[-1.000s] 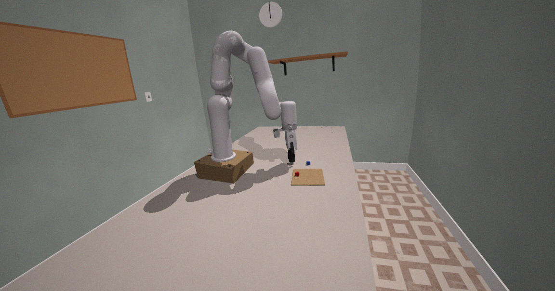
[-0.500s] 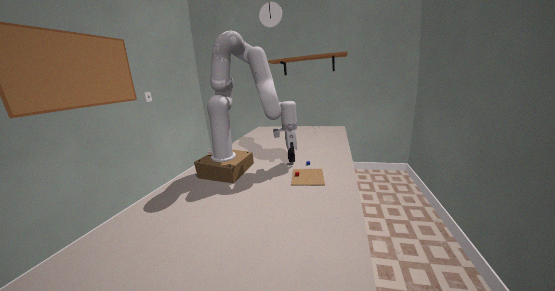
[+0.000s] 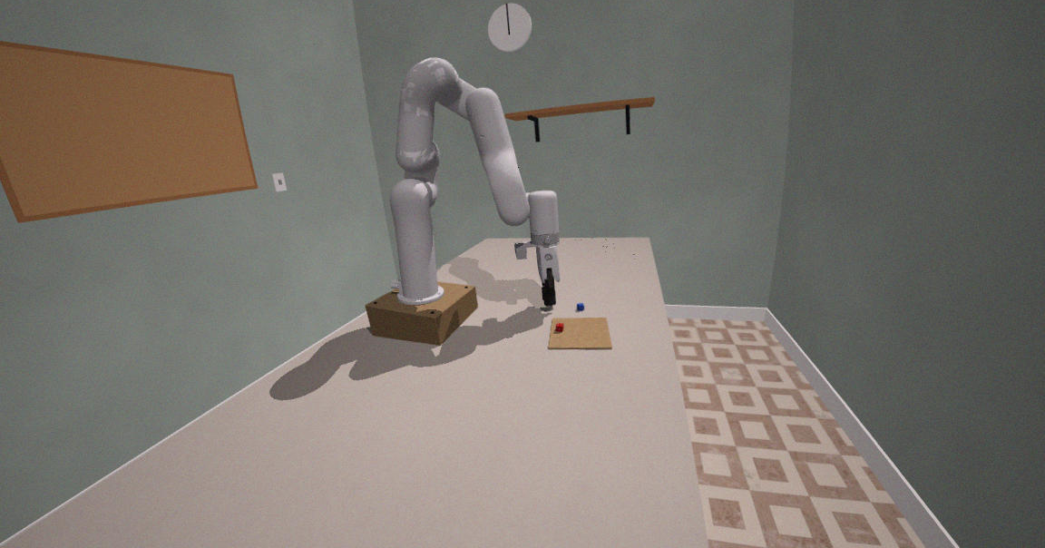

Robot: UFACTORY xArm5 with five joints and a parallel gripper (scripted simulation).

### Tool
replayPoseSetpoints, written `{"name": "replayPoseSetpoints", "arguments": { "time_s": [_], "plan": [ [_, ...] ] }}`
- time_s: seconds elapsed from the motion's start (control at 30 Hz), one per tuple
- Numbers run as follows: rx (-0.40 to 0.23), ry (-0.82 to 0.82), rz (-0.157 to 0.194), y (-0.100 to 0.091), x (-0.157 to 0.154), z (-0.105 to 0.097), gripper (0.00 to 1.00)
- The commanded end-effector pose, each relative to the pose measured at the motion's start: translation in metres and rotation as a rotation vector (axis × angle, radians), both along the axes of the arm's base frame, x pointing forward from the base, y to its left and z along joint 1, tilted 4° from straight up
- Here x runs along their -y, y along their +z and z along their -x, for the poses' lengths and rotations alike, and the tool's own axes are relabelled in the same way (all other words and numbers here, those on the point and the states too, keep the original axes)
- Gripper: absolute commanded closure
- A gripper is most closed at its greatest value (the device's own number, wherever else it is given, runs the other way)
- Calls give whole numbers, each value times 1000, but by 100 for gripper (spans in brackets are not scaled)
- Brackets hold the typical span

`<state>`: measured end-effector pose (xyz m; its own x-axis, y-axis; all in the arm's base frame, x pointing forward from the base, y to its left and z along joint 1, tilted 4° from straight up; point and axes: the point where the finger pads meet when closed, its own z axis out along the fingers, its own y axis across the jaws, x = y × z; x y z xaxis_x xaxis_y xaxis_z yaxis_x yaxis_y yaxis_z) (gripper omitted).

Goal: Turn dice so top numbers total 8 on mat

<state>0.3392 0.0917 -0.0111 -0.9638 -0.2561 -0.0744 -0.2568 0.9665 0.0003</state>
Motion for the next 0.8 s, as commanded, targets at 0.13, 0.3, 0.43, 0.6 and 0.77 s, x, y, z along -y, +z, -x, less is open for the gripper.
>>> {"name": "replayPoseSetpoints", "arguments": {
  "time_s": [0.13, 0.3, 0.43, 0.6, 0.77],
  "plan": [
    [2, 0, -1, -3, 0, -1, 69],
    [2, 0, -1, -9, -1, -2, 69],
    [2, 0, -1, -14, -1, -2, 69],
    [2, 0, -1, -17, -1, -2, 69],
    [2, 0, -1, -19, -1, -2, 69]
  ]
}}
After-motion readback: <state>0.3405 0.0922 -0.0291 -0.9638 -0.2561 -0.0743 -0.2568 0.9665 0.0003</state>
